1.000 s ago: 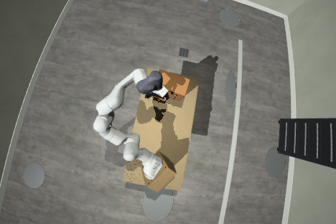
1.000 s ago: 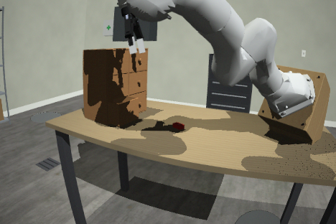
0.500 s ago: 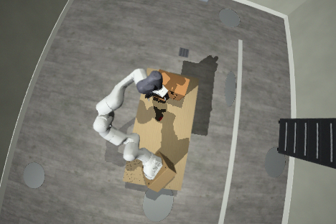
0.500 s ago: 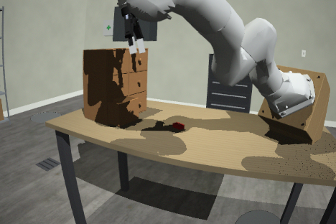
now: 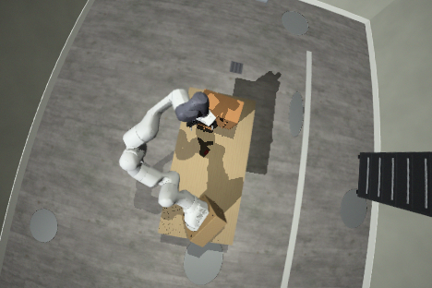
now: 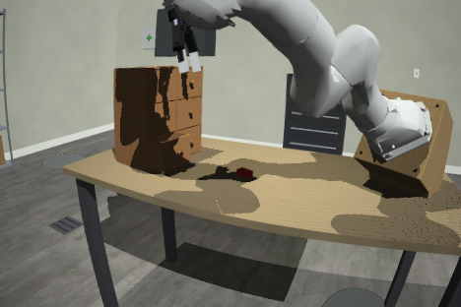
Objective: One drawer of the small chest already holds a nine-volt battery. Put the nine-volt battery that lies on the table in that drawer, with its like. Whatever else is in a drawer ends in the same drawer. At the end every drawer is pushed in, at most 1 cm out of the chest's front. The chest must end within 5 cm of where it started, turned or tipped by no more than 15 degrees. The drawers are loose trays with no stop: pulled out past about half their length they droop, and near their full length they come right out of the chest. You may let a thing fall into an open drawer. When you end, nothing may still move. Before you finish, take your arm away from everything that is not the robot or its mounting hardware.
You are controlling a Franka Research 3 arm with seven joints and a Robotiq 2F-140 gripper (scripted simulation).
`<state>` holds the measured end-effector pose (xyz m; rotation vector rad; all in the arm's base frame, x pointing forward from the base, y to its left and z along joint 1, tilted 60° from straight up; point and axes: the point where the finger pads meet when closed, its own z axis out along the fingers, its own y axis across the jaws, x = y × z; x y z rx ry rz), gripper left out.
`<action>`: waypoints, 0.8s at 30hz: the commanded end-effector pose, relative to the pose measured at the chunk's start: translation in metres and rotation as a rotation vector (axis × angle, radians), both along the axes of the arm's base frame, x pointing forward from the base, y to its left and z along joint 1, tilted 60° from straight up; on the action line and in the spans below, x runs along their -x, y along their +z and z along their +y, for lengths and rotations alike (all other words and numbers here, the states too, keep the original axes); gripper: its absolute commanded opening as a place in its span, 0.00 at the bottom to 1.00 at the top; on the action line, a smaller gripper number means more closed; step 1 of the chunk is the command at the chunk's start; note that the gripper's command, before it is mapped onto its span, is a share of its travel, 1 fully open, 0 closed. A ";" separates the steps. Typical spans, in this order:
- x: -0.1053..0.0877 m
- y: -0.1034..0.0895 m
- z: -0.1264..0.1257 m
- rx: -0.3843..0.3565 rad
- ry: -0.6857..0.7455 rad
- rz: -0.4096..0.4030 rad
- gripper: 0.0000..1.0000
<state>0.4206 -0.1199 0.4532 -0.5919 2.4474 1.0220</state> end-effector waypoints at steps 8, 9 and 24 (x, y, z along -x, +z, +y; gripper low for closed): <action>0.045 0.004 -0.020 -0.085 -0.133 0.049 1.00; 0.054 0.005 -0.024 -0.102 -0.158 0.059 1.00; 0.124 0.010 -0.053 -0.236 -0.365 0.139 1.00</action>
